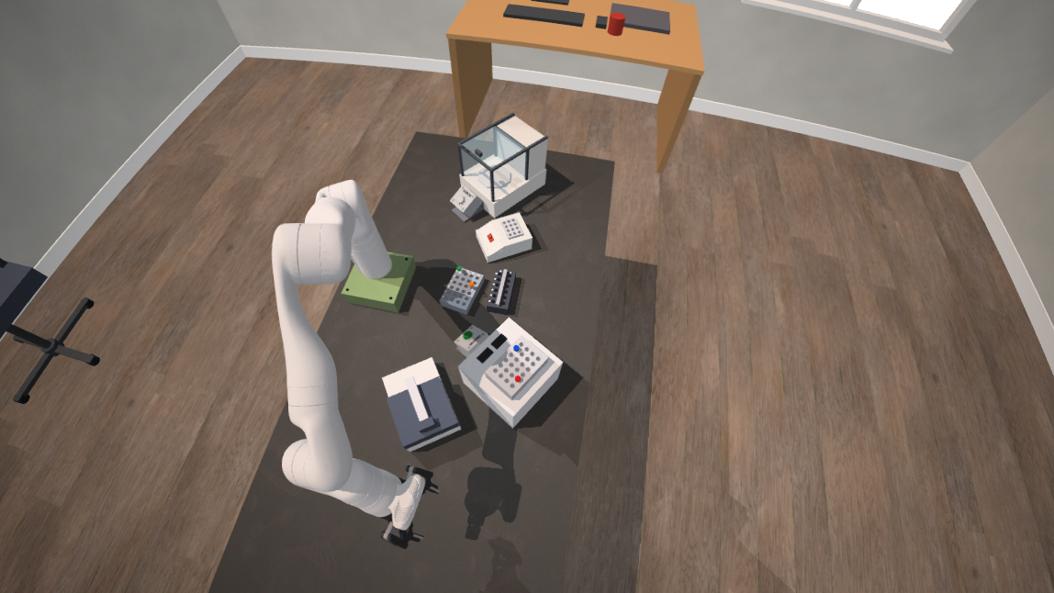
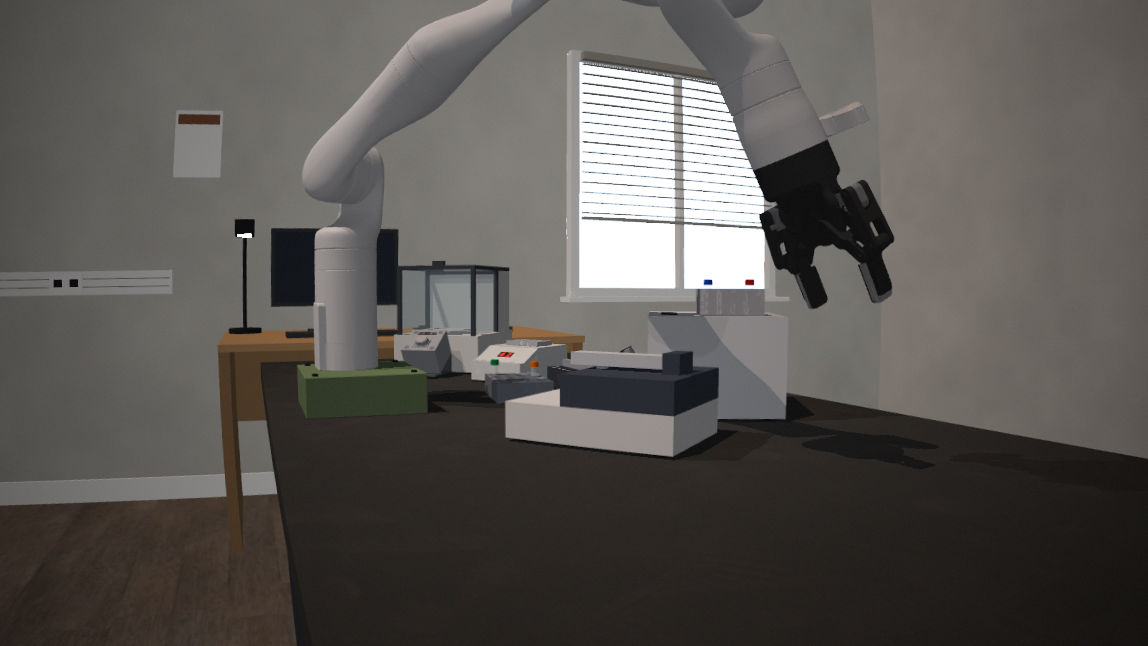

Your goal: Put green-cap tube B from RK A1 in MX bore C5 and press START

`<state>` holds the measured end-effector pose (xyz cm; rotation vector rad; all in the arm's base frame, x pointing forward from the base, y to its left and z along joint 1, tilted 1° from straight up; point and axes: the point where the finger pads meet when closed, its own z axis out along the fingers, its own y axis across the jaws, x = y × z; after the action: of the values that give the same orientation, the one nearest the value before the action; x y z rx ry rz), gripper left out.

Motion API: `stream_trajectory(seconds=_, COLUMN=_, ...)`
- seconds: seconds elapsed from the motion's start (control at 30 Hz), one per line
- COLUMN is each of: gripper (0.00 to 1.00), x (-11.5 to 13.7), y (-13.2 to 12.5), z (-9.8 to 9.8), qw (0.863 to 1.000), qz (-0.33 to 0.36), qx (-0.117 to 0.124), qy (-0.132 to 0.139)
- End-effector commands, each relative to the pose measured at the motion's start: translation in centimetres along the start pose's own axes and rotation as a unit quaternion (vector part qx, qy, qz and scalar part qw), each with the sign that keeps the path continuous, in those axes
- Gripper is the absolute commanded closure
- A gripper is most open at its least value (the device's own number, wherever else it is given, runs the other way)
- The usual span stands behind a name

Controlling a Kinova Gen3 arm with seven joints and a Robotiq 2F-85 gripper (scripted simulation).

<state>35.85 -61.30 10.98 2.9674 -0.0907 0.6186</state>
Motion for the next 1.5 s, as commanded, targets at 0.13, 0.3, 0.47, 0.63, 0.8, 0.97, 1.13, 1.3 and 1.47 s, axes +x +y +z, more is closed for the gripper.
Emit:
stream_trajectory(seconds=0.13, gripper=0.0, x=0.1, y=0.1, z=-0.1, qw=1.0, qz=0.0, qx=-0.001, qy=0.001)
stream_trajectory(seconds=0.3, gripper=0.0, x=0.1, y=0.1, z=-0.1, qw=1.0, qz=0.0, qx=-0.001, qy=0.001)
stream_trajectory(seconds=0.47, gripper=0.0, x=0.1, y=0.1, z=-0.1, qw=1.0, qz=0.0, qx=-0.001, qy=0.001)
stream_trajectory(seconds=0.63, gripper=0.58, x=0.1, y=-0.6, z=-0.4, qw=1.0, qz=0.014, qx=-0.004, qy=0.0)
stream_trajectory(seconds=0.8, gripper=0.58, x=0.0, y=-1.6, z=-0.8, qw=0.999, qz=0.039, qx=-0.009, qy=-0.001)
stream_trajectory(seconds=0.97, gripper=0.58, x=-0.1, y=-2.5, z=-1.2, qw=0.998, qz=0.063, qx=-0.014, qy=-0.002)
stream_trajectory(seconds=1.13, gripper=0.58, x=-0.1, y=-3.1, z=-1.4, qw=0.997, qz=0.078, qx=-0.018, qy=-0.003)
stream_trajectory(seconds=1.3, gripper=0.58, x=-0.1, y=-4.0, z=-1.8, qw=0.995, qz=0.102, qx=-0.023, qy=-0.004)
stream_trajectory(seconds=1.47, gripper=0.58, x=-0.2, y=-5.0, z=-2.2, qw=0.992, qz=0.126, qx=-0.028, qy=-0.006)
